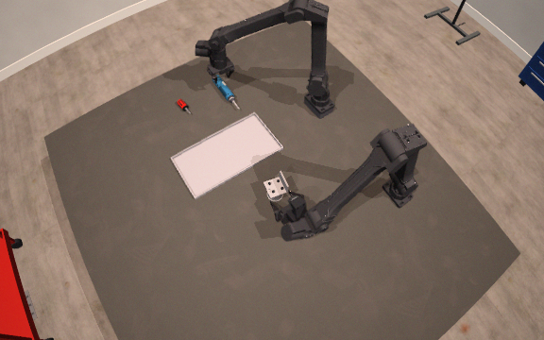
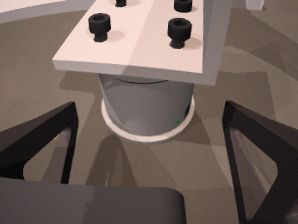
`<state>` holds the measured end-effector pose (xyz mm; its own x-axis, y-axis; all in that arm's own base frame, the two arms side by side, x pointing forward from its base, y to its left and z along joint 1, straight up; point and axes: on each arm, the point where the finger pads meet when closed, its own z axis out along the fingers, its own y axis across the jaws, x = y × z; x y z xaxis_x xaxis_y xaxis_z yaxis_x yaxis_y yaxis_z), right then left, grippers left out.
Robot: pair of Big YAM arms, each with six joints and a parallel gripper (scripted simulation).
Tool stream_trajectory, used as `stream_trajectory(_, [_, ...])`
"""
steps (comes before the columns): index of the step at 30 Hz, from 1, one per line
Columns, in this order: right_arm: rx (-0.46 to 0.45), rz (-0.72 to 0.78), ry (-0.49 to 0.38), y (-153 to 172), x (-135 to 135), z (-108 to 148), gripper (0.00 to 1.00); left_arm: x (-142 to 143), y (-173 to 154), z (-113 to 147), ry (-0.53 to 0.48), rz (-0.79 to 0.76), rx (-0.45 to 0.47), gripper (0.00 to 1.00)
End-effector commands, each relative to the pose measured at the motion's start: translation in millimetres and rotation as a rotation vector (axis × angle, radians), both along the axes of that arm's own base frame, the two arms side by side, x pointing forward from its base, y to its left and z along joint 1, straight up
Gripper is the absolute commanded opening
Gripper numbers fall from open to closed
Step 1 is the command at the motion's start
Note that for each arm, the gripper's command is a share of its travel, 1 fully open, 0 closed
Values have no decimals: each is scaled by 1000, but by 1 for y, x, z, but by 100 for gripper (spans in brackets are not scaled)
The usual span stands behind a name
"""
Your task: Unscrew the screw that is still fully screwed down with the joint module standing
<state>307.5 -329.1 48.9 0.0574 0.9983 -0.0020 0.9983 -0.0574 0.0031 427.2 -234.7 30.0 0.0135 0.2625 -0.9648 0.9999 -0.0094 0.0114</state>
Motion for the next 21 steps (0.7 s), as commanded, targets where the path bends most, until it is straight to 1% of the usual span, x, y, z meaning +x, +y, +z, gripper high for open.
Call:
stream_trajectory(1, [0, 1, 3, 5, 6, -8, 65, -1, -8, -2, 14, 2, -3, 86])
stream_trajectory(3, [0, 1, 3, 5, 6, -8, 65, -1, -10, -6, 21, 2, -2, 86])
stream_trajectory(4, [0, 1, 3, 5, 6, -8, 65, 10, -7, 8, -15, 9, -9, 86])
stream_trajectory(5, [0, 1, 3, 5, 6, -8, 65, 10, -7, 8, -15, 9, -9, 86])
stream_trajectory(6, [0, 1, 3, 5, 6, -8, 65, 5, -1, -2, 12, 23, -5, 86])
stream_trajectory(8, [0, 1, 3, 5, 6, -8, 65, 5, -1, -2, 12, 23, -5, 86])
stream_trajectory(9, [0, 1, 3, 5, 6, -8, 65, -1, -11, -6, 20, 3, -2, 86])
stream_trajectory(13, [0, 1, 3, 5, 6, -8, 65, -1, -16, -7, 20, 2, -2, 86])
stream_trajectory(16, [0, 1, 3, 5, 6, -8, 65, 1, -20, -2, 6, 2, -5, 86])
stream_trajectory(20, [0, 1, 3, 5, 6, -8, 65, -1, -23, -10, 20, 5, -2, 86])
stream_trajectory(21, [0, 1, 3, 5, 6, -8, 65, 10, -22, 4, -15, 9, -10, 86])
